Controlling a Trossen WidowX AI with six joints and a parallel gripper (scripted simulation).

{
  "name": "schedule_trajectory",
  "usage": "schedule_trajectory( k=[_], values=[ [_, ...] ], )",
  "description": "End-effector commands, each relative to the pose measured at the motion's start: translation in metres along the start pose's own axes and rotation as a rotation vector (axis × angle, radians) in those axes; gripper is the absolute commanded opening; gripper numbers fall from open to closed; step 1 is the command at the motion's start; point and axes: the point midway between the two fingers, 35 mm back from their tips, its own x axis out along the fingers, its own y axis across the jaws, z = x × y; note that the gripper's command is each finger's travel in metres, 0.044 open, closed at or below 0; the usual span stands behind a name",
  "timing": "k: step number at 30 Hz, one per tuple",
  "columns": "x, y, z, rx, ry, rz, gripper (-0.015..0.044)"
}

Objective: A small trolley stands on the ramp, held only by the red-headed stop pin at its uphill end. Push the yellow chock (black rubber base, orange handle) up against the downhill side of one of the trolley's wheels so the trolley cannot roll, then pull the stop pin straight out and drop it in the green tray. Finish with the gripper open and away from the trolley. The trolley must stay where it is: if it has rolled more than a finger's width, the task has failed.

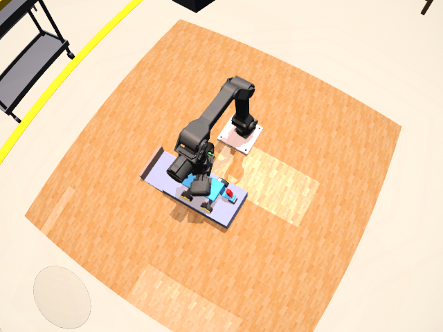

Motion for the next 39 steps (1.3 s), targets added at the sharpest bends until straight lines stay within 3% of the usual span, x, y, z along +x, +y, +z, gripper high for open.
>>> schedule_trajectory(
  k=[1, 12, 39],
  values=[
    [0.001, 0.008, -0.014, 0.125, 0.027, -0.006, 0.019],
    [0.002, 0.023, -0.059, 0.504, 0.086, -0.051, 0.019],
    [0.031, 0.023, -0.062, 0.51, 0.088, -0.052, 0.019]
  ],
)
